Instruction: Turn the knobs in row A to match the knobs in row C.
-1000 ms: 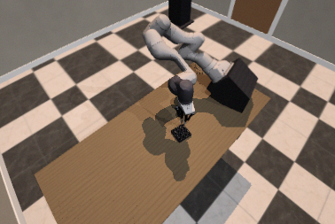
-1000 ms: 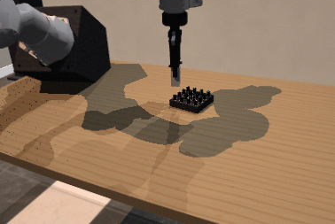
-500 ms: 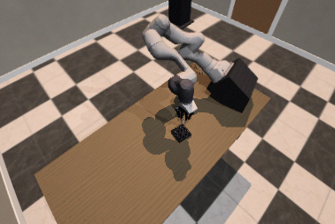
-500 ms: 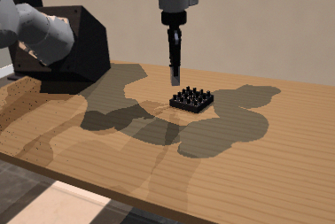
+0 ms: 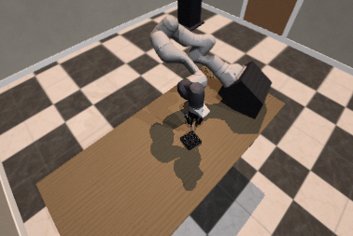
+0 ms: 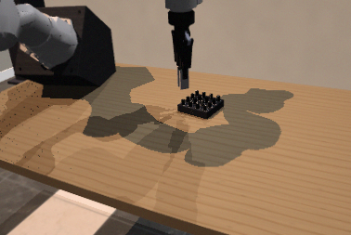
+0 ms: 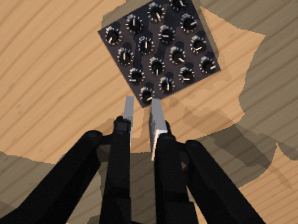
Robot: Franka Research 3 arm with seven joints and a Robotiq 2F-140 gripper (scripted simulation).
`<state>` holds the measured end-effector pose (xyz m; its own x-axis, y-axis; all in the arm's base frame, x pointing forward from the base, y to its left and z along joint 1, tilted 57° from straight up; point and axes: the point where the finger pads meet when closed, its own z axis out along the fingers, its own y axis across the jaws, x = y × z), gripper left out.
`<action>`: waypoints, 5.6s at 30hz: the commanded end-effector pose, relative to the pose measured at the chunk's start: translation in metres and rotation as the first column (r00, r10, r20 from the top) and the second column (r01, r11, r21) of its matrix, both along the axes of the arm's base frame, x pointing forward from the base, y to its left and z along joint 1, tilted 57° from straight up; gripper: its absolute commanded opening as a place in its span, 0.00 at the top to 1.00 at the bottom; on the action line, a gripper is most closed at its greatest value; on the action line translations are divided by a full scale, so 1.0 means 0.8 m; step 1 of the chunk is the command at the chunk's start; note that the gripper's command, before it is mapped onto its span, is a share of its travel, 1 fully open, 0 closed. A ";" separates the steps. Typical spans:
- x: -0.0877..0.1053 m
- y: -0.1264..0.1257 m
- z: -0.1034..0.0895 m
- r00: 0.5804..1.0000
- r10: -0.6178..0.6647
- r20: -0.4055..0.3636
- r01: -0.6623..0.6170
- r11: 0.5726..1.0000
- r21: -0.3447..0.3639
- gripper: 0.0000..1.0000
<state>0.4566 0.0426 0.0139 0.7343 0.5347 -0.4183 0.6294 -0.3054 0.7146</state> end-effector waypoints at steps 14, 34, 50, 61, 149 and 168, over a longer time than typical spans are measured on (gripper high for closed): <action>-0.003 0.001 0.005 0.945 0.177 -0.273 -0.201 0.978 -0.062 0.88; -0.004 0.003 0.009 0.828 0.293 -0.478 -0.369 0.927 -0.071 0.88; -0.005 0.005 0.014 0.676 0.364 -0.640 -0.509 0.860 -0.048 0.88; -0.005 0.006 0.015 0.657 0.370 -0.657 -0.523 0.851 -0.044 0.88; 0.012 -0.038 -0.015 0.660 0.367 -0.656 -0.522 0.852 -0.048 0.88; 0.013 -0.038 -0.016 0.660 0.367 -0.656 -0.522 0.852 -0.048 0.88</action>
